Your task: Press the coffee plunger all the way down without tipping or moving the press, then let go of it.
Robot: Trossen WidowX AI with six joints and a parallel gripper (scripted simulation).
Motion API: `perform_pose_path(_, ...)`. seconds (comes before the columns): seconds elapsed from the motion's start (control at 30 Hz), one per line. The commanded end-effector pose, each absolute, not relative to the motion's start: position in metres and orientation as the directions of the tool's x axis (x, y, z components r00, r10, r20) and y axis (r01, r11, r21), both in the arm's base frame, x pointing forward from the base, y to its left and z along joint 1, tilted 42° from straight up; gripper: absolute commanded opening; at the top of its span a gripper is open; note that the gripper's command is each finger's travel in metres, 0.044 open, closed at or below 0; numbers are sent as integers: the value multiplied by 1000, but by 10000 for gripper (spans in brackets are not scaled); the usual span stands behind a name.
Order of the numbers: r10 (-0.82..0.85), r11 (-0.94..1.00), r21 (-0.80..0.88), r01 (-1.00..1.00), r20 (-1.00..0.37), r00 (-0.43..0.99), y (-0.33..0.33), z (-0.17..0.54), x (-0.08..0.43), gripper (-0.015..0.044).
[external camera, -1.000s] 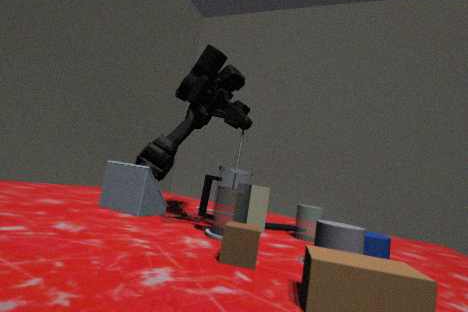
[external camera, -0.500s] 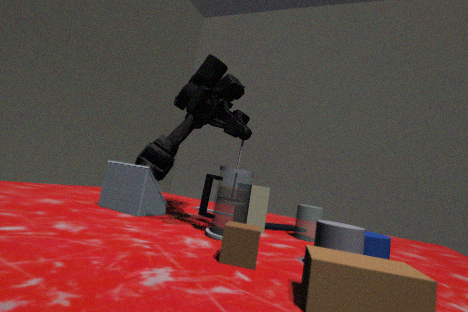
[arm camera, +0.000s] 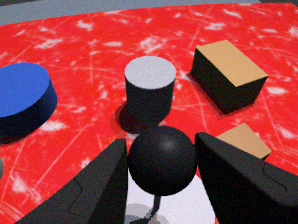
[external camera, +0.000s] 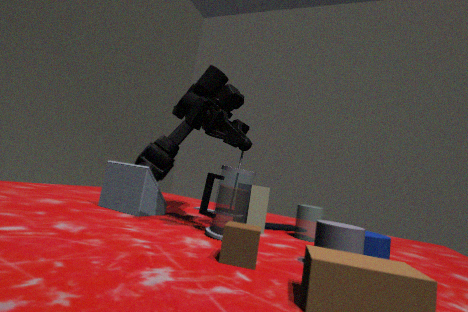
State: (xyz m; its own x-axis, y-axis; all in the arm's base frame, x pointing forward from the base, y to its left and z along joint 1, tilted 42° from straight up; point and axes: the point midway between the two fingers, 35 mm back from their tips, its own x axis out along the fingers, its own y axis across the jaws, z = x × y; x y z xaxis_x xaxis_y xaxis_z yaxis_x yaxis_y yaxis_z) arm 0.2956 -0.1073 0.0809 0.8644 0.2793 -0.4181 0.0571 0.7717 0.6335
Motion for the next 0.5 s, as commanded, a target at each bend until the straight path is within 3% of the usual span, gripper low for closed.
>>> perform_pose_path(0.0, 308, 748, 660, 73, -442, 842, -91, 63, 293, 120)
perform_pose_path(0.47, 308, 747, 660, 72, -441, 843, -91, 62, 299, 120)
